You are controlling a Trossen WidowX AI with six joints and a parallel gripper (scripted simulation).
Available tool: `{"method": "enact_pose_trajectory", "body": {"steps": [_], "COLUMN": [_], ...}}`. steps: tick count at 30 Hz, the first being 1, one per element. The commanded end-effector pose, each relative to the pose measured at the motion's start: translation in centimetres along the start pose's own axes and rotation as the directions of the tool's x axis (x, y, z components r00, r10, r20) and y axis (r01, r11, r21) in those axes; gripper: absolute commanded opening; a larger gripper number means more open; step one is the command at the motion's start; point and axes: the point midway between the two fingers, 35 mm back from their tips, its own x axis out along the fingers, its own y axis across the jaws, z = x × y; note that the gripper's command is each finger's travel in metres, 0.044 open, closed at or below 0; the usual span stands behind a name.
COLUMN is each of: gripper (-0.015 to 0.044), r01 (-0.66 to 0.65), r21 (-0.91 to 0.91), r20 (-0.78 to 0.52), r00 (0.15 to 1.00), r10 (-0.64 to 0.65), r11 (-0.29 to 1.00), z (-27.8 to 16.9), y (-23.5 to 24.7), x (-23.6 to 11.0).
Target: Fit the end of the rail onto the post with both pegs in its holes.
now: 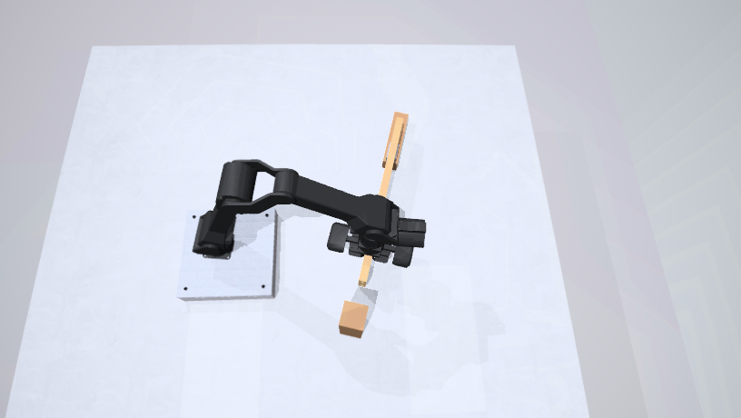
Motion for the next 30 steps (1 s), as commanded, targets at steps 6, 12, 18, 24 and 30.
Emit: {"method": "enact_pose_trajectory", "body": {"steps": [6, 12, 18, 24, 30], "gripper": [0.0000, 0.0000, 0.0000, 0.0000, 0.0000], "r01": [0.001, 0.001, 0.001, 0.001, 0.001], "r21": [0.000, 0.000, 0.000, 0.000, 0.000], "r20": [0.002, 0.002, 0.002, 0.002, 0.002], "r00": [1.000, 1.000, 1.000, 1.000, 1.000], "r10": [-0.001, -0.001, -0.001, -0.001, -0.001], "r11": [1.000, 1.000, 1.000, 1.000, 1.000], "z": [-0.20, -0.09, 0.07, 0.20, 0.28], "y": [-0.01, 0.00, 0.01, 0.01, -0.01], "x": [-0.05, -0.11, -0.22, -0.36, -0.44]}}
